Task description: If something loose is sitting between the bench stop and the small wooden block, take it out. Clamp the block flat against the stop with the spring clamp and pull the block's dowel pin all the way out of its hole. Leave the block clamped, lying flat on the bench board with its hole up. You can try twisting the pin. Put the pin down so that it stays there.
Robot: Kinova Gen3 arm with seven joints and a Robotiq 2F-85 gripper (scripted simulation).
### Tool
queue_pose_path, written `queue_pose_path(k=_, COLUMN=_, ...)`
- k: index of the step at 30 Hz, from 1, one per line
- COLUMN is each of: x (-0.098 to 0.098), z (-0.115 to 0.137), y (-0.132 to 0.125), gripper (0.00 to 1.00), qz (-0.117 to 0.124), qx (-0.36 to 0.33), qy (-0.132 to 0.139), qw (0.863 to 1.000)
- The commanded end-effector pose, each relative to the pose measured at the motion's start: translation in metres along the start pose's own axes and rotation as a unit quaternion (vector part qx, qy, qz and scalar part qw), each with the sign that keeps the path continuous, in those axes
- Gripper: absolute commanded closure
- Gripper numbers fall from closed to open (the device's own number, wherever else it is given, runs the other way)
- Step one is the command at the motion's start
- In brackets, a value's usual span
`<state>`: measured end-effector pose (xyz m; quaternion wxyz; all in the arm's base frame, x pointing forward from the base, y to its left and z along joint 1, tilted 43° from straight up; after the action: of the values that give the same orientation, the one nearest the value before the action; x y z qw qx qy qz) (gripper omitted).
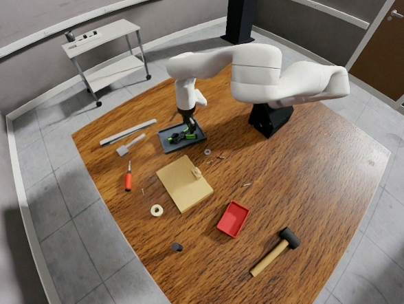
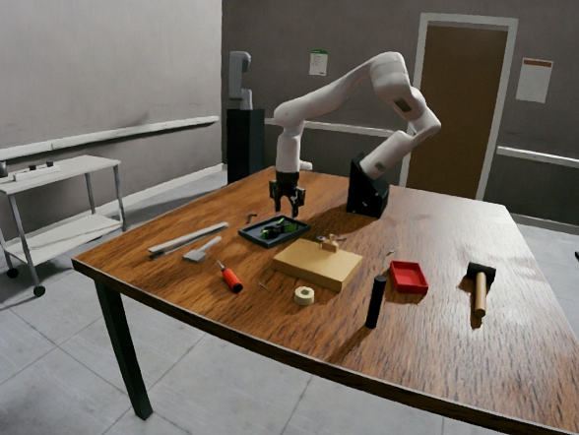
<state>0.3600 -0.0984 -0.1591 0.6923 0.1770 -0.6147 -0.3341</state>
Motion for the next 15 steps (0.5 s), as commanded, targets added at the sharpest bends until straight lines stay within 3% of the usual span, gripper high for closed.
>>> queue_pose_path(k=1, x=-0.0024, z=-0.0005, y=-0.0002, gripper=0.23, qz=0.0, qx=0.0, qy=-0.001, qw=1.0)
queue_pose_path(k=15, x=-0.0103, z=-0.0007, y=-0.0003, gripper=0.23, qz=0.0, qx=0.0, qy=-0.001, qw=1.0)
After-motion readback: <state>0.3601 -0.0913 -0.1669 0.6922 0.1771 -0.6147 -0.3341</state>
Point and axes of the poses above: the point where the finger pads meet when closed, its own x axis back along the fingers, its own y axis across the jaws, z = x × y, the point moved 5 cm from there along x, back along the fingers, and after that the axes turned 1 degree about x, right-handed, at the moved point
